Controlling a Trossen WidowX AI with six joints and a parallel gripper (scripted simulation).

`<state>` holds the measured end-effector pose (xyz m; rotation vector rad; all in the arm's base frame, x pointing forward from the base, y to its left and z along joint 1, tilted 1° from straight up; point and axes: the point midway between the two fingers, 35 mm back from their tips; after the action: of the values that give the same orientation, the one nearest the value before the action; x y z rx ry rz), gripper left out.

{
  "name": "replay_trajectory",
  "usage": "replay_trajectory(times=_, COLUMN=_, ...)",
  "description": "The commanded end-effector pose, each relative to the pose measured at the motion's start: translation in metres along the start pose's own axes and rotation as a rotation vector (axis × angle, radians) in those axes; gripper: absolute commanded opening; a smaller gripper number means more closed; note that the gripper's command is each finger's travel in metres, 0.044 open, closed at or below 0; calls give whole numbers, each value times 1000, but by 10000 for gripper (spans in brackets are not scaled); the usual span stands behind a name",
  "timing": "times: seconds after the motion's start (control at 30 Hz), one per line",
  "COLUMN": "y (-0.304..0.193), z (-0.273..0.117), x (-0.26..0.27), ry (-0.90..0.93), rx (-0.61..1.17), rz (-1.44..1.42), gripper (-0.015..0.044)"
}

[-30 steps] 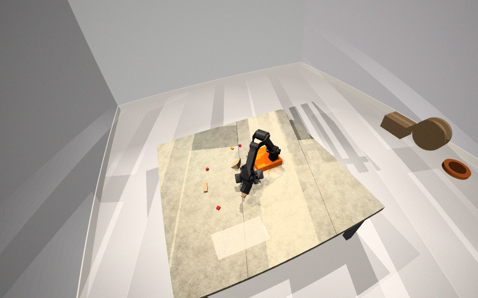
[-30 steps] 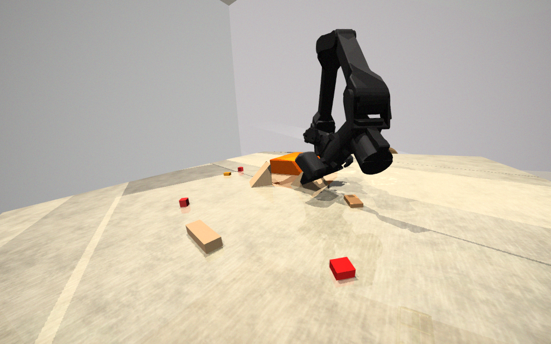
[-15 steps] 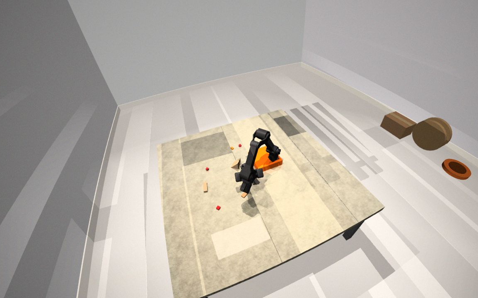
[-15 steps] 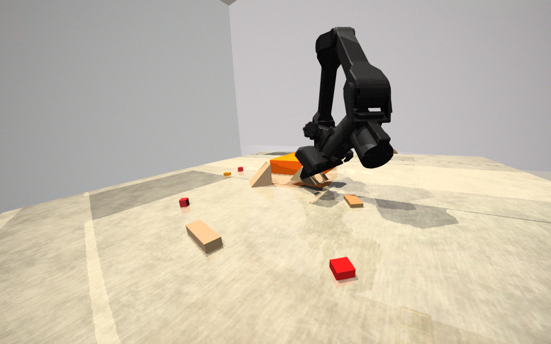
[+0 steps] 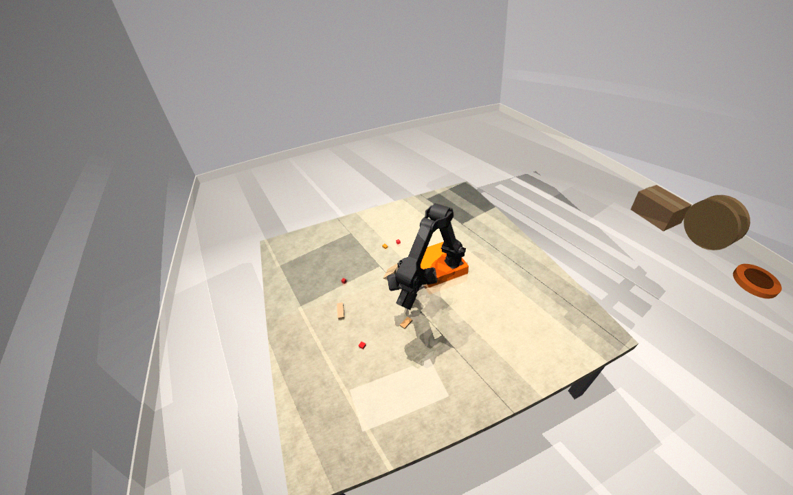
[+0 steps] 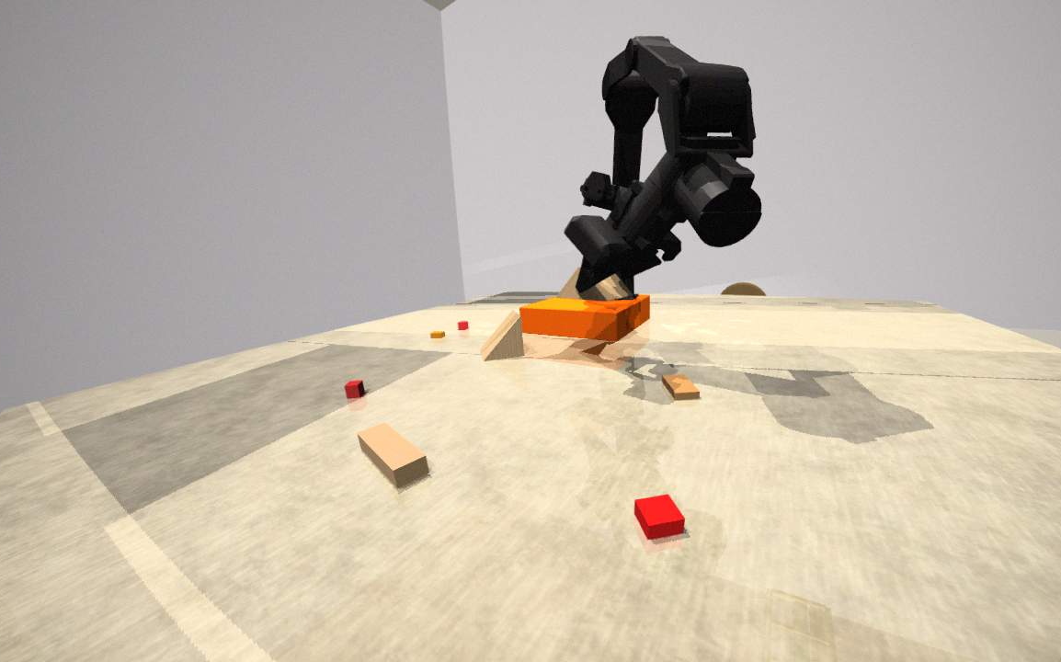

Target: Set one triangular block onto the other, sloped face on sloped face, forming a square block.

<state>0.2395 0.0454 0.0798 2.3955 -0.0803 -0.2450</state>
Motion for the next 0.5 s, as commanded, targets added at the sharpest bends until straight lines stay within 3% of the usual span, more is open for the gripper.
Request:
replay_trajectory(times=0.0, y=11, z=-11, x=-4, ry=3, rx=3, rz=3, gripper=0)
replay_trajectory(times=0.47, y=12, z=-2, x=-6, ry=-7, rx=131, rz=-164, gripper=0)
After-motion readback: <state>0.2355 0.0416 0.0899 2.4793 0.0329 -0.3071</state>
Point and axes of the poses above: the point midway between the two fingers, 35 mm back from their tips, its own z axis out along the fingers, its own x axis across the jaws, y = z × x, and after that the axes turned 15 degrees about -z, right-handed
